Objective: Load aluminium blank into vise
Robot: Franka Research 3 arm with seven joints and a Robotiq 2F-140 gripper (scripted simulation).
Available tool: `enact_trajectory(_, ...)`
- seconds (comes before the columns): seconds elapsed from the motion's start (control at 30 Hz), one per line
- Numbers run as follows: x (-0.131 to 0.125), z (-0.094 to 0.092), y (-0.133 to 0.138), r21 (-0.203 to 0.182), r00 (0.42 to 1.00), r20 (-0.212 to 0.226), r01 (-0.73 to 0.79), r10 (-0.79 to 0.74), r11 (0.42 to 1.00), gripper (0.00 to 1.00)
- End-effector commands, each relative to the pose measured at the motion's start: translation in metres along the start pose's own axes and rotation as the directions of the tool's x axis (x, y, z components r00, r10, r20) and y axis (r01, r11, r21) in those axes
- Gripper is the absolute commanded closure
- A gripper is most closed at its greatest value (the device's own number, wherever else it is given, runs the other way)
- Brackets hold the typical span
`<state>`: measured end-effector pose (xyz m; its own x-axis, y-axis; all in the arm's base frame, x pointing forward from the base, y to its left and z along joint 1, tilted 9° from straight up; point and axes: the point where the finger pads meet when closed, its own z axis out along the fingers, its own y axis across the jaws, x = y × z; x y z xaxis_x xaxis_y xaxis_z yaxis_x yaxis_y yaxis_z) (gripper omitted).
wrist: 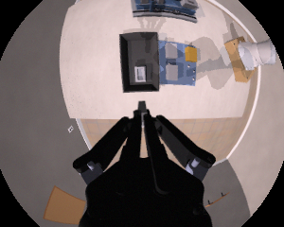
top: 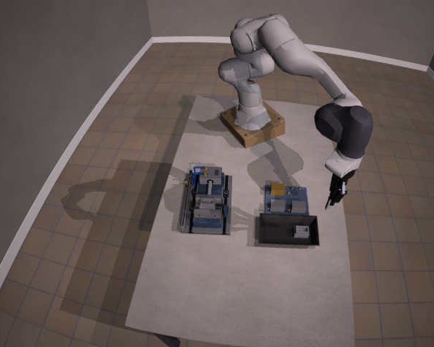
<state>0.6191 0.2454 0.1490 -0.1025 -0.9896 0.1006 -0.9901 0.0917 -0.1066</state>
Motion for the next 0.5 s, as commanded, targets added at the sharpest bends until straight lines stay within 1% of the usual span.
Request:
enact_trajectory(0.0, 0.0022, 0.0009, 0.001, -0.023, 0.998, -0.023, 0.053, -0.054, 0.998, 1.0)
enact_trajectory(0.47, 0.0023, 0.0071, 0.0011, -0.023, 0.998, -0.023, 0.053, -0.054, 0.998, 1.0)
